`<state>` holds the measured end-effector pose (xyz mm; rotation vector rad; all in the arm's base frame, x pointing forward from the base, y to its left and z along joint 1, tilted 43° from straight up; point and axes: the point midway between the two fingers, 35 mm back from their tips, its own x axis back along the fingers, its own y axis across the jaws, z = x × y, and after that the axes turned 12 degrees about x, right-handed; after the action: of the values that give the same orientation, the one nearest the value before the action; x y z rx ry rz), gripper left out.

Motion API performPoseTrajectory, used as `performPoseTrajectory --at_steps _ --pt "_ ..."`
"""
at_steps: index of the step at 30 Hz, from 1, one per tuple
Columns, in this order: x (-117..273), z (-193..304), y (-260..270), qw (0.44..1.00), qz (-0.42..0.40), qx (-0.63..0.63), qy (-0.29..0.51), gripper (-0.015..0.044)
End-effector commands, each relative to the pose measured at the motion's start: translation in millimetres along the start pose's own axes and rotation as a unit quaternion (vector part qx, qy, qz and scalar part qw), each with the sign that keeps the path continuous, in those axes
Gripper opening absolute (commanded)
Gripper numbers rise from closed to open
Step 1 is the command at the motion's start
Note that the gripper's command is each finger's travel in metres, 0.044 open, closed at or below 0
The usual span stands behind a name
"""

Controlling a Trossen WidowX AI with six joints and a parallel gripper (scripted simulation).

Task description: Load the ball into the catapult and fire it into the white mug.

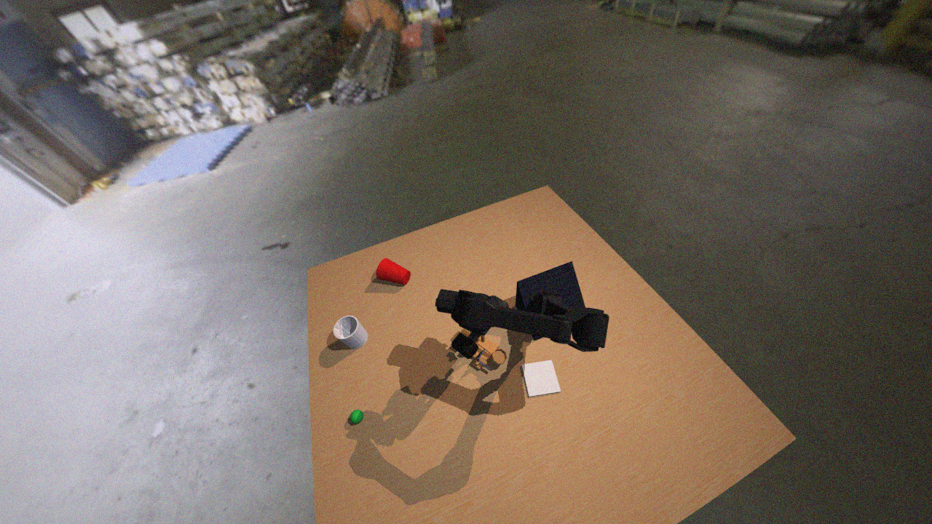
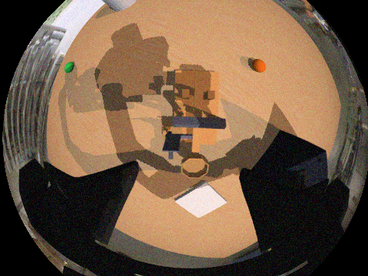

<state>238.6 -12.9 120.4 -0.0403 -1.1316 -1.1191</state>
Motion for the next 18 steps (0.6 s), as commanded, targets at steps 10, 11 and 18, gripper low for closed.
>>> performPoseTrajectory --at_steps 10,11,18 --pt "-28.2 -73.8 -23.0 1.0 0.003 0.023 -0.001 0.044" --pt "-35.8 -74.2 -22.5 1.0 0.003 0.023 -0.001 0.044" --pt "-70.7 -73.4 -21.0 1.0 0.002 0.023 -0.001 0.044"
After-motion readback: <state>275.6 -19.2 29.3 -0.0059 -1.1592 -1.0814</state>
